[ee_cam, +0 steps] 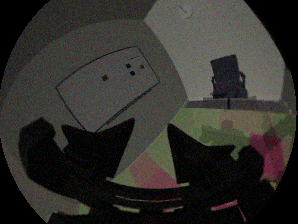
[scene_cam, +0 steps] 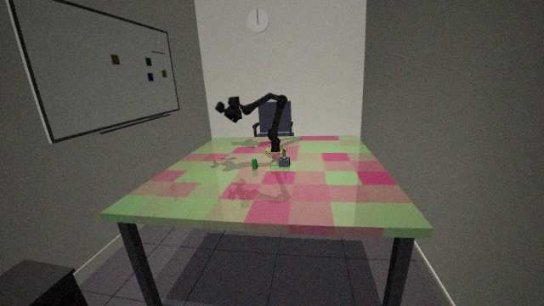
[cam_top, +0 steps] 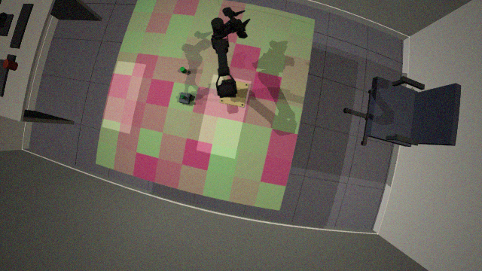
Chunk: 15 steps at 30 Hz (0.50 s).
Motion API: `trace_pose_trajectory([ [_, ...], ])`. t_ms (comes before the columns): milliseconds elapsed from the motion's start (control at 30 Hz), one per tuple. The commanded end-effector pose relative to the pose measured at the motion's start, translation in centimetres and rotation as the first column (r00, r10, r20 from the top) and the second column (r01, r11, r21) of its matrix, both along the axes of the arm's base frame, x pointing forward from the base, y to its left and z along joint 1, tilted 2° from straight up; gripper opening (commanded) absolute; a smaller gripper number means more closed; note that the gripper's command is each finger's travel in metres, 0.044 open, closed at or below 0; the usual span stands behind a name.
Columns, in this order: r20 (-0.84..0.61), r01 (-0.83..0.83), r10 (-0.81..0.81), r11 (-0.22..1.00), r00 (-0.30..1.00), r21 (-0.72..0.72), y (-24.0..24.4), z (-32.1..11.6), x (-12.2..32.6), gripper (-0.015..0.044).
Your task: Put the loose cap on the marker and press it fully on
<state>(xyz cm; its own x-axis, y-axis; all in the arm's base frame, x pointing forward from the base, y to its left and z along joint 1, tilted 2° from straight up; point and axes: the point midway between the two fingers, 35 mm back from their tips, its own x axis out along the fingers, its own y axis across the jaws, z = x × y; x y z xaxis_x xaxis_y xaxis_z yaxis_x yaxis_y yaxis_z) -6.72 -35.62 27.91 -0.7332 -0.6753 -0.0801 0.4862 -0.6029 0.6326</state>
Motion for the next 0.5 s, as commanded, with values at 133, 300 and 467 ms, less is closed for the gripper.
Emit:
trace_pose_trajectory([
  [133,0.0,-0.448,0.495,0.788,0.869,0.423,-3.8,-4.1,12.8,0.0247],
  [300,0.083,-0.596,0.706,0.521,0.703,0.61,-2.6,-6.7,19.9,0.0247],
  [467,0.216,-0.644,0.839,0.194,0.5,0.74,0.8,-9.3,26.2,0.0247],
])
